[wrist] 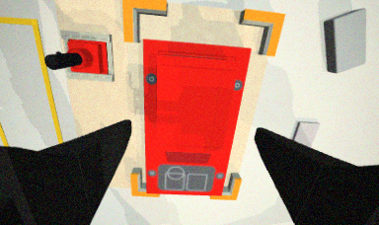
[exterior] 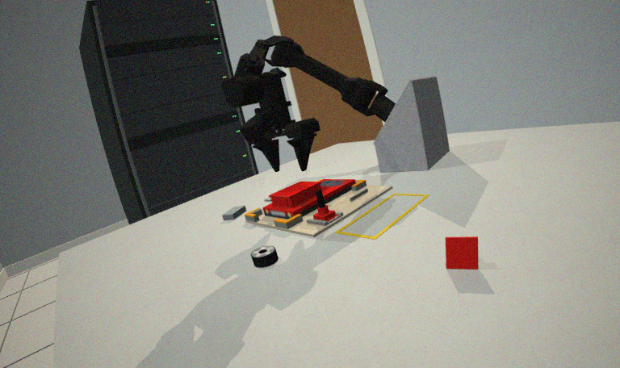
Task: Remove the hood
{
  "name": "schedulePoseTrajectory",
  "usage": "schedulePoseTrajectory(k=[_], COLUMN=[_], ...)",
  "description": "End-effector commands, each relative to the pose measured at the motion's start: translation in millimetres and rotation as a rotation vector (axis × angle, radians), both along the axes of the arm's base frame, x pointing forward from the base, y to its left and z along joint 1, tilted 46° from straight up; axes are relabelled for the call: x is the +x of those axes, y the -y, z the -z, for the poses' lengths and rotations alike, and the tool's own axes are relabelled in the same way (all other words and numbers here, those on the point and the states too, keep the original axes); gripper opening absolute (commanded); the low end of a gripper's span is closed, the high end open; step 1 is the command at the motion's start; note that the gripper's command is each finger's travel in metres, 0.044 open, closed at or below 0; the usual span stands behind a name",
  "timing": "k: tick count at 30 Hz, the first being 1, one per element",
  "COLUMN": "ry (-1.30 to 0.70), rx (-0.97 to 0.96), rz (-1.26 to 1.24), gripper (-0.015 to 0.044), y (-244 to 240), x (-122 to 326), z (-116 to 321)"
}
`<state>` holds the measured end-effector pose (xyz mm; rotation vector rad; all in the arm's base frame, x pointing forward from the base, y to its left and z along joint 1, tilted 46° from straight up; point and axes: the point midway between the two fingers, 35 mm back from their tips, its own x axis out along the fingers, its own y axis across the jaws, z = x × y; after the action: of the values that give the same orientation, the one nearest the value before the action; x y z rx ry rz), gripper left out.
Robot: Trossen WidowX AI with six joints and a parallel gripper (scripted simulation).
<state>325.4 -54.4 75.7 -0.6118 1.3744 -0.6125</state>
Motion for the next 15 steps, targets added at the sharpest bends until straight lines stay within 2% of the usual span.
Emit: schedulePoseTrajectory(k=[1, 15], ry=[-0.004, -0.004], rx=[-0.005, -0.005], rz=[0.0, 0.0], gripper=[0.044, 0.044], y=[3.8, 13.5], x=[-0.3, 0.9], z=[3.1, 12.3])
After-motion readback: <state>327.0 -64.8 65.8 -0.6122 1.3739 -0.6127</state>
